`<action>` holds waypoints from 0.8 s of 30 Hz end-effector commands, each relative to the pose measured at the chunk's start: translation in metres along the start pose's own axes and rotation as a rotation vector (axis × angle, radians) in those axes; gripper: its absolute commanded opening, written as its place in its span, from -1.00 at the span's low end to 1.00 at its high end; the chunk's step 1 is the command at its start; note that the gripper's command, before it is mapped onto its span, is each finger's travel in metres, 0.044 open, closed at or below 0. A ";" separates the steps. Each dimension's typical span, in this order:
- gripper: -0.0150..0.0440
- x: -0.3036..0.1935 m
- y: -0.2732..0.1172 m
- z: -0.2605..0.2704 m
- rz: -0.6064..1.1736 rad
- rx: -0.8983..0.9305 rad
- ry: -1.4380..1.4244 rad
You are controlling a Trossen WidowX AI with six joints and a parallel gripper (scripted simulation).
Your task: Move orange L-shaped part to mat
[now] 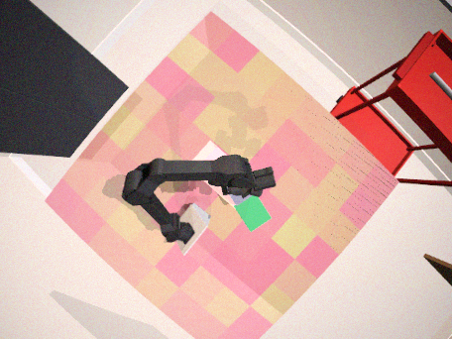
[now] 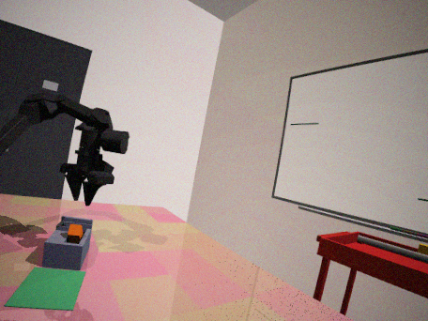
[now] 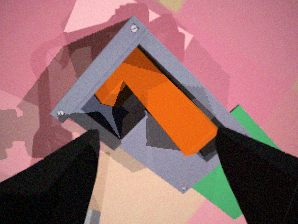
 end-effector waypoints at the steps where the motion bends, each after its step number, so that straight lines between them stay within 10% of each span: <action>1: 0.46 -0.014 0.001 -0.021 0.012 0.006 -0.512; 24: 0.46 -0.025 0.032 -0.031 0.011 0.014 -0.824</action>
Point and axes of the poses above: the point midway between the two fingers, 35 mm back from their tips, its own y axis out along the fingers, its own z axis across the jaws, x = y × z, the point moved 1 cm from there along -y, back along the fingers
